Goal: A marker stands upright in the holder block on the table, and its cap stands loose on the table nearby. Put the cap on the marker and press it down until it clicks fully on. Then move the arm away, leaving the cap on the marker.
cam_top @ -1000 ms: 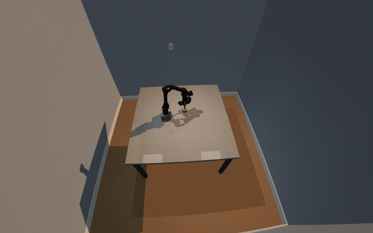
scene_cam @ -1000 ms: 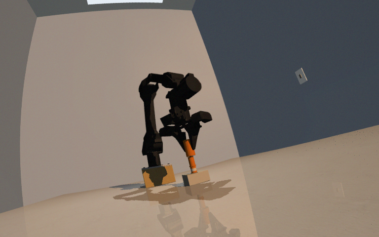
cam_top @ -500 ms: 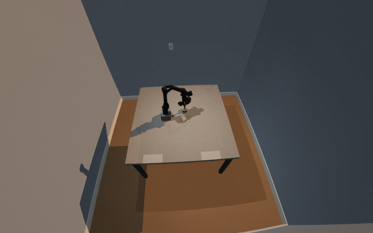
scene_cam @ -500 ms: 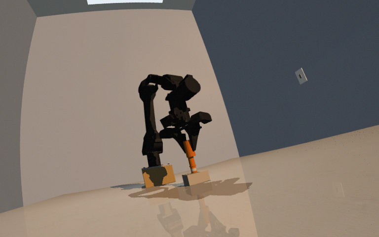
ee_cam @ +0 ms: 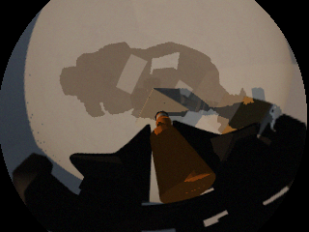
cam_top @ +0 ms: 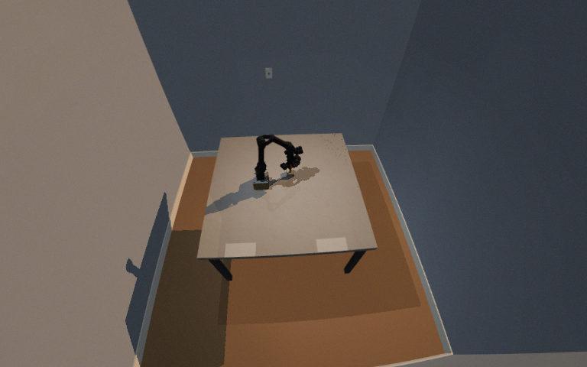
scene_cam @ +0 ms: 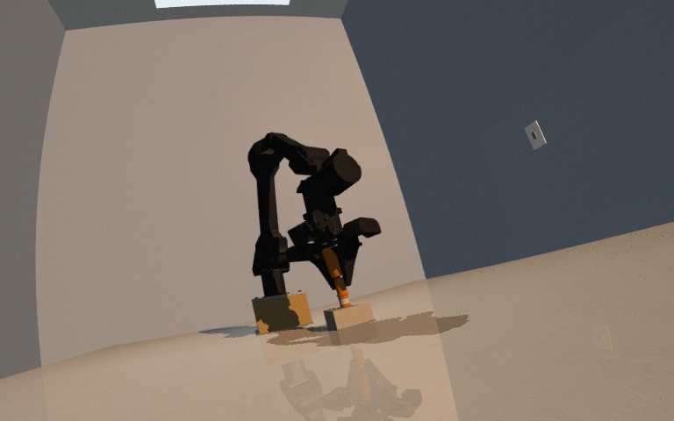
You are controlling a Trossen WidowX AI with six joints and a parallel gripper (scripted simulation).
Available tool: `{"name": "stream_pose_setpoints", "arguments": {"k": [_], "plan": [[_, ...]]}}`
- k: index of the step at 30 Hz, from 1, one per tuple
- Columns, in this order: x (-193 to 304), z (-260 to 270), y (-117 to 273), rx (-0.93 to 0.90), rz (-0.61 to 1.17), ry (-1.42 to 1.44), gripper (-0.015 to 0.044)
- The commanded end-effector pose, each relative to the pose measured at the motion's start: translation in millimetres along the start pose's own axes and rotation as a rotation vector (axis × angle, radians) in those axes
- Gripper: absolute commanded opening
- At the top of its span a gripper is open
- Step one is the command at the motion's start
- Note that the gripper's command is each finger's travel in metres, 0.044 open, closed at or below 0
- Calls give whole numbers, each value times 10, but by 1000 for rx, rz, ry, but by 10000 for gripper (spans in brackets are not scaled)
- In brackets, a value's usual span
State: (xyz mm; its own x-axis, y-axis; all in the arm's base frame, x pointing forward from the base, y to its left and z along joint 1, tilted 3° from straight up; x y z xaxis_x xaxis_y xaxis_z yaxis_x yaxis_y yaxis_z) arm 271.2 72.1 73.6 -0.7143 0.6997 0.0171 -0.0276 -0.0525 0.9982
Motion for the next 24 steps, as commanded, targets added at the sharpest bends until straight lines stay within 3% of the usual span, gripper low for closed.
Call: {"name": "stream_pose_setpoints", "arguments": {"k": [1, 24], "plan": [[26, -25, -163, 23, 23, -2, 0], [36, -19, -348, 23, 23, -2, 0]]}}
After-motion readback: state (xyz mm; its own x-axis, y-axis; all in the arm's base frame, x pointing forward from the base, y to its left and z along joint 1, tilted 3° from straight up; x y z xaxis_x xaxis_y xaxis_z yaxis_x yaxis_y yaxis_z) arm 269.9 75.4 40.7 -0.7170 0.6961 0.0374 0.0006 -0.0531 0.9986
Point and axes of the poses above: the point midway between the two fingers, 35 mm back from their tips, its own y axis back along the fingers, its own z axis across the jaws, x = y × z, the point moved 5 cm from there along y, back along the fingers, and after that the axes turned 14 degrees about y, right-handed, at the moved point
